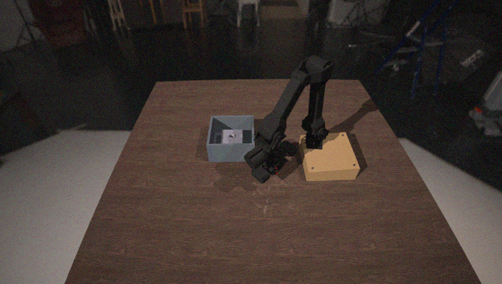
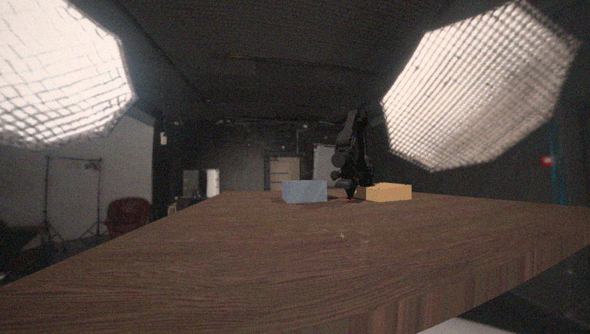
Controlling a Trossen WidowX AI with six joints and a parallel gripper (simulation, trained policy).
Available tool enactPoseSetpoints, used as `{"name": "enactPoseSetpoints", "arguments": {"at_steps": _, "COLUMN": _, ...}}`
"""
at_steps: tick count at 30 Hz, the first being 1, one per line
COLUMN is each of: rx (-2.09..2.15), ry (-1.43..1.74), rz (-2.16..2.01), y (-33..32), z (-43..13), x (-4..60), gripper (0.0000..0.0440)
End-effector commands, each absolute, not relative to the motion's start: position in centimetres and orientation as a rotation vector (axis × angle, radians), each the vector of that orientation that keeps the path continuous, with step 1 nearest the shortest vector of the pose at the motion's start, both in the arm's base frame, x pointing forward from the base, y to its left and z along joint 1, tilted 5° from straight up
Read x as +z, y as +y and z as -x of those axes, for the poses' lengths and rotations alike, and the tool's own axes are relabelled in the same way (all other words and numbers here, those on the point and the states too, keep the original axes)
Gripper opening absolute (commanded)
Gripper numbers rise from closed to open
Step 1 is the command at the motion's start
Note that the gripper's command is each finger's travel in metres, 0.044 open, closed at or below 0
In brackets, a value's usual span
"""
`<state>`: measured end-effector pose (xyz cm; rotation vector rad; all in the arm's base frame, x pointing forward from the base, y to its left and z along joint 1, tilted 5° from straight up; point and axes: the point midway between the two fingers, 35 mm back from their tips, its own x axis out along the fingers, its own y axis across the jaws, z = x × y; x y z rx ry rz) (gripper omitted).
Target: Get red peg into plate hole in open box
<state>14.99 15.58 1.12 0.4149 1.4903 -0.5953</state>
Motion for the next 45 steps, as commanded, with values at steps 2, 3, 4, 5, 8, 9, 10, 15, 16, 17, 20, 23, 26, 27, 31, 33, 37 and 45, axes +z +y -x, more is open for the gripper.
{"name": "enactPoseSetpoints", "arguments": {"at_steps": 2, "rx": -0.566, "ry": 1.462, "rz": -0.418, "y": 16.0, "z": -15.9, "x": 2.9, "gripper": 0.0010}}
{"name": "enactPoseSetpoints", "arguments": {"at_steps": 3, "rx": -0.563, "ry": 1.455, "rz": -0.420, "y": 16.0, "z": -16.1, "x": 3.4, "gripper": 0.0007}}
{"name": "enactPoseSetpoints", "arguments": {"at_steps": 4, "rx": -0.560, "ry": 1.448, "rz": -0.422, "y": 16.0, "z": -16.3, "x": 3.8, "gripper": 0.0004}}
{"name": "enactPoseSetpoints", "arguments": {"at_steps": 5, "rx": -0.557, "ry": 1.441, "rz": -0.424, "y": 16.0, "z": -16.5, "x": 4.3, "gripper": 0.0001}}
{"name": "enactPoseSetpoints", "arguments": {"at_steps": 8, "rx": -0.553, "ry": 1.418, "rz": -0.436, "y": 16.0, "z": -17.1, "x": 5.7, "gripper": 0.0000}}
{"name": "enactPoseSetpoints", "arguments": {"at_steps": 9, "rx": -0.553, "ry": 1.410, "rz": -0.441, "y": 16.0, "z": -17.3, "x": 6.2, "gripper": 0.0000}}
{"name": "enactPoseSetpoints", "arguments": {"at_steps": 10, "rx": -0.553, "ry": 1.401, "rz": -0.447, "y": 16.0, "z": -17.6, "x": 6.7, "gripper": 0.0000}}
{"name": "enactPoseSetpoints", "arguments": {"at_steps": 15, "rx": -0.568, "ry": 1.356, "rz": -0.486, "y": 15.8, "z": -18.9, "x": 8.9, "gripper": 0.0000}}
{"name": "enactPoseSetpoints", "arguments": {"at_steps": 16, "rx": -0.573, "ry": 1.346, "rz": -0.495, "y": 15.7, "z": -19.2, "x": 9.3, "gripper": 0.0000}}
{"name": "enactPoseSetpoints", "arguments": {"at_steps": 17, "rx": -0.580, "ry": 1.337, "rz": -0.503, "y": 15.5, "z": -19.4, "x": 9.7, "gripper": 0.0000}}
{"name": "enactPoseSetpoints", "arguments": {"at_steps": 20, "rx": -0.604, "ry": 1.309, "rz": -0.530, "y": 15.0, "z": -20.3, "x": 10.5, "gripper": 0.0000}}
{"name": "enactPoseSetpoints", "arguments": {"at_steps": 23, "rx": -0.628, "ry": 1.276, "rz": -0.559, "y": 14.4, "z": -21.5, "x": 11.1, "gripper": 0.0000}}
{"name": "enactPoseSetpoints", "arguments": {"at_steps": 26, "rx": -0.651, "ry": 1.244, "rz": -0.587, "y": 13.7, "z": -22.7, "x": 11.7, "gripper": 0.0000}}
{"name": "enactPoseSetpoints", "arguments": {"at_steps": 27, "rx": -0.658, "ry": 1.234, "rz": -0.595, "y": 13.4, "z": -23.1, "x": 11.9, "gripper": 0.0000}}
{"name": "enactPoseSetpoints", "arguments": {"at_steps": 31, "rx": -0.689, "ry": 1.197, "rz": -0.623, "y": 12.2, "z": -24.7, "x": 12.4, "gripper": 0.0000}}
{"name": "enactPoseSetpoints", "arguments": {"at_steps": 33, "rx": -0.702, "ry": 1.181, "rz": -0.635, "y": 11.6, "z": -25.5, "x": 12.6, "gripper": 0.0000}}
{"name": "enactPoseSetpoints", "arguments": {"at_steps": 37, "rx": -0.726, "ry": 1.152, "rz": -0.653, "y": 10.2, "z": -27.0, "x": 12.9, "gripper": 0.0000}}
{"name": "enactPoseSetpoints", "arguments": {"at_steps": 45, "rx": -0.757, "ry": 1.116, "rz": -0.665, "y": 7.2, "z": -30.0, "x": 12.6, "gripper": 0.0000}}
